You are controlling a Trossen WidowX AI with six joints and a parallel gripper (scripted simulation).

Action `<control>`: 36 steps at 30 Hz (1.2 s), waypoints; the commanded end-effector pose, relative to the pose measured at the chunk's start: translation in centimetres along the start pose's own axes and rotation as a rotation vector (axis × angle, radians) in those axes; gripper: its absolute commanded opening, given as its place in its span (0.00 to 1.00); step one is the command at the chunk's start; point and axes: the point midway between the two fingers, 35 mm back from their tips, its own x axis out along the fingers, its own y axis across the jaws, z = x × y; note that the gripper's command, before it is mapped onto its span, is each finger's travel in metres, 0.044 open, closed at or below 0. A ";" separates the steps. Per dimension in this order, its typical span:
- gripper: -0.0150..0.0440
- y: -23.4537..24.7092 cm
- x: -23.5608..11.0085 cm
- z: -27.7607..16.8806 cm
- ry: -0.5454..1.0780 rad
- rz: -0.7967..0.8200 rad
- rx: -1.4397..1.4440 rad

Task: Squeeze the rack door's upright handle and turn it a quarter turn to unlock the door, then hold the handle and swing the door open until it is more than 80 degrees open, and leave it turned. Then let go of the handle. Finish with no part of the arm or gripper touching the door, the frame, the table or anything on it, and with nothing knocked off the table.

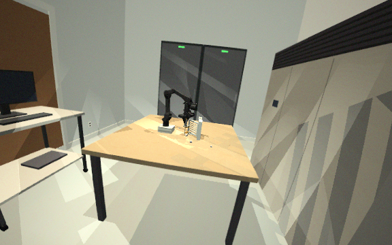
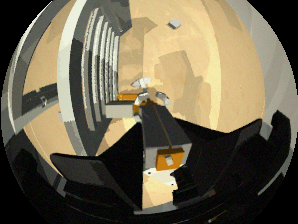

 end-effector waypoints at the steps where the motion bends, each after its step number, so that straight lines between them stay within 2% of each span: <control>1: 0.30 -0.6 0.0 0.2 -0.005 0.004 -0.076; 36: 0.30 -6.6 0.0 3.4 -0.007 -0.005 -0.548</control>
